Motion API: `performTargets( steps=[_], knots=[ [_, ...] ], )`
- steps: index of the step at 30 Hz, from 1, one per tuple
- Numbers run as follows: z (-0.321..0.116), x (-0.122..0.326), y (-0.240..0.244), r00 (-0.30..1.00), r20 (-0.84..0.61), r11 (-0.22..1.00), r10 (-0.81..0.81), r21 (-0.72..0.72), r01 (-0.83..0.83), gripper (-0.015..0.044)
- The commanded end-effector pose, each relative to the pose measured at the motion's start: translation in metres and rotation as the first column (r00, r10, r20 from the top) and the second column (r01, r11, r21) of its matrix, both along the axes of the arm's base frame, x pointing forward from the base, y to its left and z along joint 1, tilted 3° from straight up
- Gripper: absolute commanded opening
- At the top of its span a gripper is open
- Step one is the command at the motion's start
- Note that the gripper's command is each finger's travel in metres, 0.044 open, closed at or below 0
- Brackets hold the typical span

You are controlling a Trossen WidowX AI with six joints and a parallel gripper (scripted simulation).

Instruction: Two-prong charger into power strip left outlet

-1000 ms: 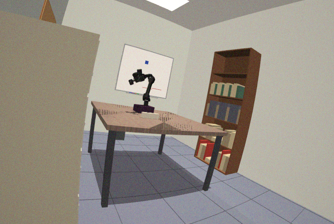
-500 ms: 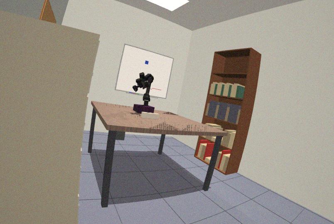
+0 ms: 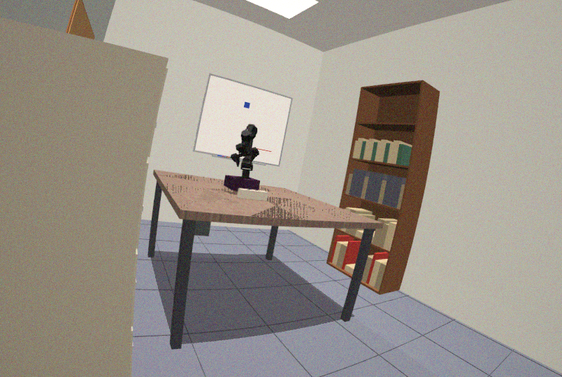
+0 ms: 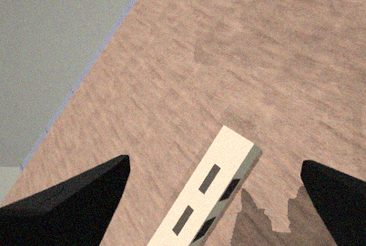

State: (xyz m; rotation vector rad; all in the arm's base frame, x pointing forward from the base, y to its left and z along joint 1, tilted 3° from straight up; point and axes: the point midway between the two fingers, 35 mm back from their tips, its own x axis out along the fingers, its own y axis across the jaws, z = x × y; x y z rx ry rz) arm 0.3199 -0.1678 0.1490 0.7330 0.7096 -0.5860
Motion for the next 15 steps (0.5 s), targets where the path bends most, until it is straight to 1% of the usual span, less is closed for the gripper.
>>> performTargets(
  steps=[1,15],
  knots=[
    [-0.017,0.001,0.016,0.998,-0.06,0.999,0.019,0.041,-0.016,0.044],
    [-0.07,-0.008,0.077,0.952,-0.28,0.985,0.123,0.155,-0.082,0.044]
  ],
)
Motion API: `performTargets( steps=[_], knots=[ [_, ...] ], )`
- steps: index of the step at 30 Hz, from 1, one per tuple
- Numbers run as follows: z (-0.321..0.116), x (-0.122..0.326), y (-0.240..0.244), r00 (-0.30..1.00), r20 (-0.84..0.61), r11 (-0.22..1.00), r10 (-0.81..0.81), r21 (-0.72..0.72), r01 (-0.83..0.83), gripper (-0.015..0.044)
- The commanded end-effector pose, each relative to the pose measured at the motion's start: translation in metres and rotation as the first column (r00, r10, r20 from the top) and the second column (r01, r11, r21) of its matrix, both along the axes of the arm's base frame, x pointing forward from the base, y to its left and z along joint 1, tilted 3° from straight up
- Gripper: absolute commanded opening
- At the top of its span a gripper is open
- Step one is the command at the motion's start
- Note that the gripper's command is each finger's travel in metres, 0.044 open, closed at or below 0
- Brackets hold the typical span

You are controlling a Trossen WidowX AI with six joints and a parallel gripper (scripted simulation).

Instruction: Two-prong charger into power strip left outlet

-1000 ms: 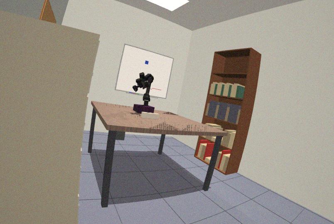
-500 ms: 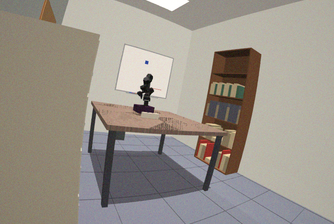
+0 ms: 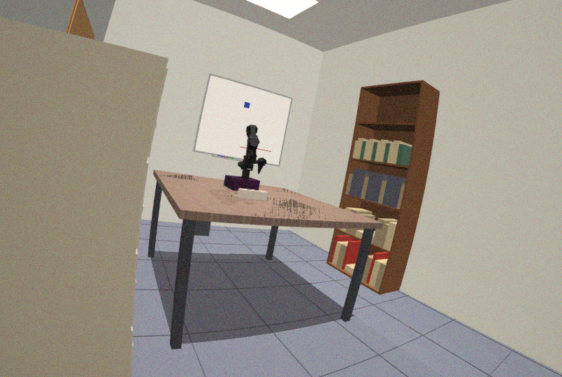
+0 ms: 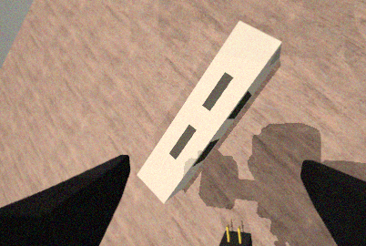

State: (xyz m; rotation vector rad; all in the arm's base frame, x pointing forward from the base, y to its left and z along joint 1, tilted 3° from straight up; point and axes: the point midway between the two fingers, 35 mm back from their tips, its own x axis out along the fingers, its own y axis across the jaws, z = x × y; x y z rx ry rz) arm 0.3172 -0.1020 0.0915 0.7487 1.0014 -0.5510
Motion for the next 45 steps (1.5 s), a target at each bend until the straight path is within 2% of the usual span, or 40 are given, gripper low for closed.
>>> performTargets(
  steps=[1,26,45],
  knots=[
    [-0.016,-0.007,0.016,0.997,-0.074,1.0,0.019,0.021,-0.018,0.044],
    [-0.079,-0.068,0.101,0.857,-0.487,0.986,0.167,0.081,-0.146,0.044],
    [-0.099,-0.069,0.102,0.852,-0.495,0.986,0.169,0.081,-0.149,0.044]
  ],
)
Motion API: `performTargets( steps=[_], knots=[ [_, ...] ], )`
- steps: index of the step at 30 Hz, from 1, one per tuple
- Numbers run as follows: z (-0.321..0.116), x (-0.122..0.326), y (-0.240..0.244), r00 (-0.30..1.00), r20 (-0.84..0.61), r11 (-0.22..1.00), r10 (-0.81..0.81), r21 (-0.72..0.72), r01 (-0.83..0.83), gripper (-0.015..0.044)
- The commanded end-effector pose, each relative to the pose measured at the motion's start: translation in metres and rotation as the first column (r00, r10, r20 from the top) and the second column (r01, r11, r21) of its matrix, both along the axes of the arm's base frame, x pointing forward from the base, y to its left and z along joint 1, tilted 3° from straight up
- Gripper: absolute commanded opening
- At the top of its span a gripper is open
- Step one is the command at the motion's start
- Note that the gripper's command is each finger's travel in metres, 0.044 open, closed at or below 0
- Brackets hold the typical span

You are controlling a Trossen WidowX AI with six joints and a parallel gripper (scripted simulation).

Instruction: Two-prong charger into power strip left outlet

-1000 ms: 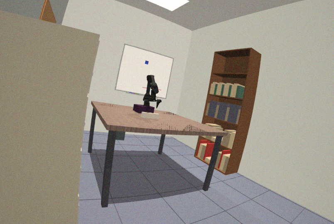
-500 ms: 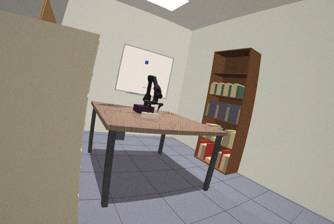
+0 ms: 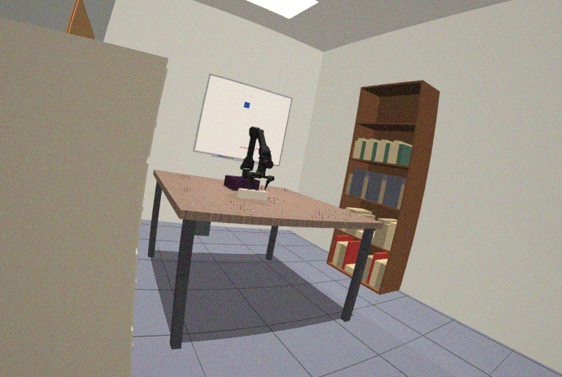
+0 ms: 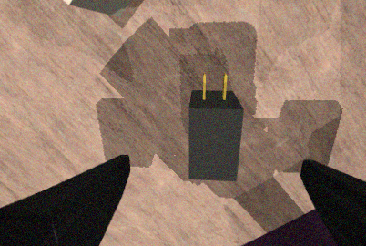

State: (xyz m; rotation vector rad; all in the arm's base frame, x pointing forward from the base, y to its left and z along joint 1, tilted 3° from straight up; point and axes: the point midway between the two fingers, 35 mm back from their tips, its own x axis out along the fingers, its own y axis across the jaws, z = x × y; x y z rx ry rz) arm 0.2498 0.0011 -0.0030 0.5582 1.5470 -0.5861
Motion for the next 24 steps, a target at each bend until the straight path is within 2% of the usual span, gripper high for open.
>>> performTargets(
  steps=[1,24],
  knots=[
    [-0.006,-0.001,-0.001,1.0,-0.006,1.0,-0.005,-0.005,0.005,0.044],
    [-0.043,-0.002,-0.002,1.0,-0.006,1.0,-0.005,-0.005,0.005,0.044]
  ],
)
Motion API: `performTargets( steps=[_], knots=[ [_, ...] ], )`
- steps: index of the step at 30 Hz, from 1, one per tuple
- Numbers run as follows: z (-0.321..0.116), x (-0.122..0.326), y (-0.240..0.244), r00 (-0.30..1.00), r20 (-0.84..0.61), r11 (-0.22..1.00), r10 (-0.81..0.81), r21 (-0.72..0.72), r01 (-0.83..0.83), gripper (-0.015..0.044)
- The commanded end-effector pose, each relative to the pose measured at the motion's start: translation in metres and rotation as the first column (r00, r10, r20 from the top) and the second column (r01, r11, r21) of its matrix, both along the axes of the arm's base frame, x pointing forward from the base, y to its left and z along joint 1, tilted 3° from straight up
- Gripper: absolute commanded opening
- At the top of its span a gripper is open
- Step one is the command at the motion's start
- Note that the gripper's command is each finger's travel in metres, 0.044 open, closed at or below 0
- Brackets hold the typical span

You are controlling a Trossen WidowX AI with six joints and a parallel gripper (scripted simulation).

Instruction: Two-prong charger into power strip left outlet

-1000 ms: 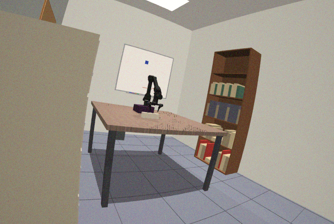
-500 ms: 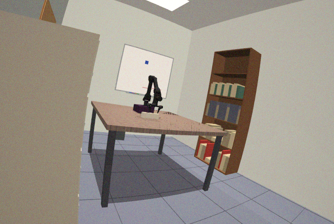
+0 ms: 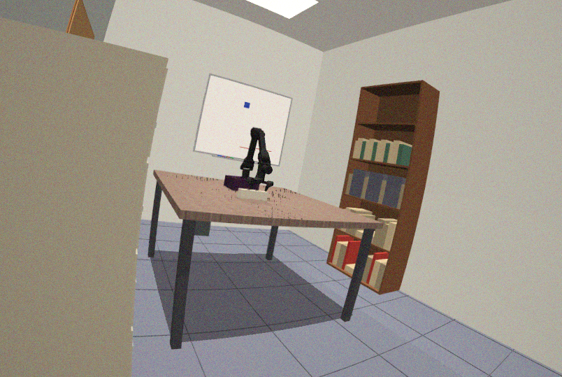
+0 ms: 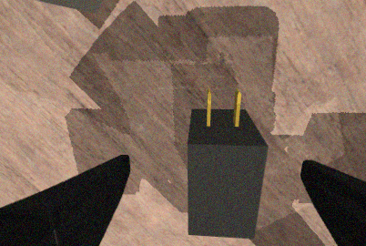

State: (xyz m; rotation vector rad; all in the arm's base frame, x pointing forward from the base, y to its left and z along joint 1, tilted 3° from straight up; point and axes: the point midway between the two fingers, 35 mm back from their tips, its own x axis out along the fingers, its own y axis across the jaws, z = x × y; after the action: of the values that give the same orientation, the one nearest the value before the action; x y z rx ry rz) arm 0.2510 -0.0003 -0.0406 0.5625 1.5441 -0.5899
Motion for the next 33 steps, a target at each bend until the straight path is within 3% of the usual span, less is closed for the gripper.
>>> performTargets(
  steps=[1,7,18,25,29,33],
  knots=[
    [-0.007,-0.003,-0.001,1.0,-0.008,1.0,0.001,-0.005,-0.001,0.044],
    [-0.013,-0.004,-0.001,1.0,-0.008,1.0,0.001,-0.005,-0.001,0.044],
    [-0.01,-0.001,0.0,1.0,-0.003,1.0,-0.002,0.0,0.002,0.0151],
    [-0.01,-0.001,0.0,1.0,-0.003,1.0,-0.002,0.0,0.002,0.0105],
    [-0.004,-0.001,0.0,1.0,-0.003,1.0,-0.001,-0.001,0.001,0.0],
    [0.011,0.0,0.001,1.0,-0.005,1.0,-0.001,-0.002,0.001,0.0]
  ],
)
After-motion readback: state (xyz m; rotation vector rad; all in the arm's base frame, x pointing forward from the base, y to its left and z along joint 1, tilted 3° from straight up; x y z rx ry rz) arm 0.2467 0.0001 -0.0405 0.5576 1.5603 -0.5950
